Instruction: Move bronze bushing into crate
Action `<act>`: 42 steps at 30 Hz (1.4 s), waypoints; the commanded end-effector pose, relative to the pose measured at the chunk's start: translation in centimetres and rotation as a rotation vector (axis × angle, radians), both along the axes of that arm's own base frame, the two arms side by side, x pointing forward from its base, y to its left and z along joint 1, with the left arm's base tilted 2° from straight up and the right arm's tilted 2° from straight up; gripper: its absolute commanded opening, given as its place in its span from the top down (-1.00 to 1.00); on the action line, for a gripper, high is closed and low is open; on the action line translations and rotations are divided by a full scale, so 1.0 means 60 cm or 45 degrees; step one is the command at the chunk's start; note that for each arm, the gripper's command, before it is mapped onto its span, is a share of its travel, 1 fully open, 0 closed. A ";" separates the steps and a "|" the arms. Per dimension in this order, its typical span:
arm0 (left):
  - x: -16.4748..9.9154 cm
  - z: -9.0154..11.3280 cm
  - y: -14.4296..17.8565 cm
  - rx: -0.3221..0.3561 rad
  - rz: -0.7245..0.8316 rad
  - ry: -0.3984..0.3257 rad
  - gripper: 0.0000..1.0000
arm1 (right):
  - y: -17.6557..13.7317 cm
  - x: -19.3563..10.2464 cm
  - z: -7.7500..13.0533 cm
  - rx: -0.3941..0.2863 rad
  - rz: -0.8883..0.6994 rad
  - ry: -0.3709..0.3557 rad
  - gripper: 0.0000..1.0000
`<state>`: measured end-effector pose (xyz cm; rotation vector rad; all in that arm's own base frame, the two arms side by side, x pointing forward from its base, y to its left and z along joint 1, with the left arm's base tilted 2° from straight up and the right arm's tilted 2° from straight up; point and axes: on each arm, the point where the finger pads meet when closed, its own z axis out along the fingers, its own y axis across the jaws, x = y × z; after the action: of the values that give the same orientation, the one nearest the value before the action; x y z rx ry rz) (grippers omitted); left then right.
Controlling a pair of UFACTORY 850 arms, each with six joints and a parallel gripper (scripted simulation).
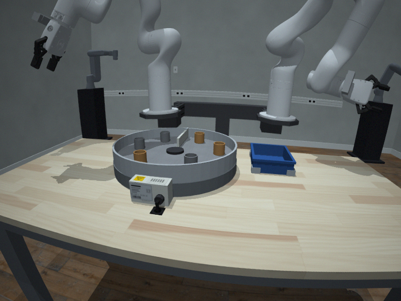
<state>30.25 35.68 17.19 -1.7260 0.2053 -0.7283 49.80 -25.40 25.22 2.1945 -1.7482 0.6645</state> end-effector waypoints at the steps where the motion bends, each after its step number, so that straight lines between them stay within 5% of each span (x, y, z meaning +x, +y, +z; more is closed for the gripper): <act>1: 0.000 0.001 0.000 0.001 0.000 -0.001 -1.00 | 0.000 0.001 0.002 -0.001 0.000 -0.002 -1.00; 25: 0.007 -0.002 0.002 0.007 0.022 0.026 -1.00 | -0.012 -0.006 0.006 -0.005 -0.010 0.006 -1.00; 34: 0.033 -0.010 0.003 0.021 0.129 0.127 -1.00 | -0.062 -0.041 0.027 -0.023 -0.056 0.047 -1.00; 42: 0.066 -0.016 -0.023 -0.005 0.317 0.222 -1.00 | -0.165 -0.140 0.075 -0.032 -0.162 0.152 -1.00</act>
<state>33.43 34.91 16.37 -1.7656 0.1517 -0.4767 44.05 -32.63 28.34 2.0778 -1.7751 0.5662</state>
